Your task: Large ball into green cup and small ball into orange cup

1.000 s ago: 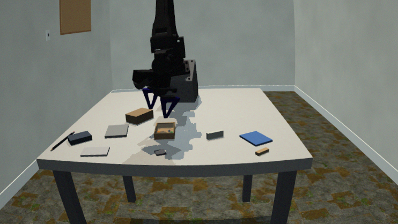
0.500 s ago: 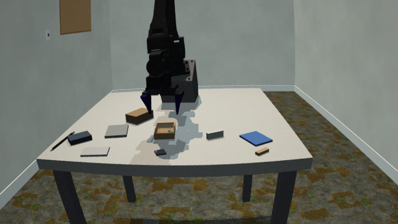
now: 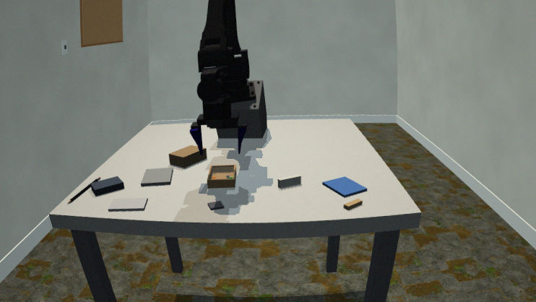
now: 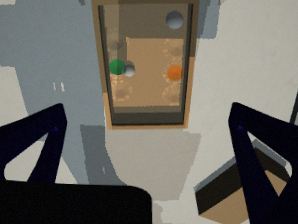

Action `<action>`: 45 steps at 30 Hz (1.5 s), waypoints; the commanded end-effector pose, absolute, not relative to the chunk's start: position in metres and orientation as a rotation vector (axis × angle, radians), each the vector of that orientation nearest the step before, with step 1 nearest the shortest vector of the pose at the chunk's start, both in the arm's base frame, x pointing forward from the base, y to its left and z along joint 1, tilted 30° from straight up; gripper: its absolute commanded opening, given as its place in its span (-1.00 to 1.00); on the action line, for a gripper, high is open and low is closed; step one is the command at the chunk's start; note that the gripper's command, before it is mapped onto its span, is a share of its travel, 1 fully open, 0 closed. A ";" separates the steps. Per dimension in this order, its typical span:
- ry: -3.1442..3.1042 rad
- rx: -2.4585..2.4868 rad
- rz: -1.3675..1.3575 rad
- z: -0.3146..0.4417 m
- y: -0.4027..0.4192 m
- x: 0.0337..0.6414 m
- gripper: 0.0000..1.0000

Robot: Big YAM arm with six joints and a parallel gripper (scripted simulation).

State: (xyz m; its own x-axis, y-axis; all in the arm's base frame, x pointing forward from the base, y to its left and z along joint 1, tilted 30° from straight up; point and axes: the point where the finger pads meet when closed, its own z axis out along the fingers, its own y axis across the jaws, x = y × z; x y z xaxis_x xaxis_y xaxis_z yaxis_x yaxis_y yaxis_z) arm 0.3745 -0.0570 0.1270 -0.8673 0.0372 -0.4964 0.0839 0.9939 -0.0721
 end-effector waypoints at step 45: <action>2.597 0.051 -0.130 0.140 -0.056 0.382 0.73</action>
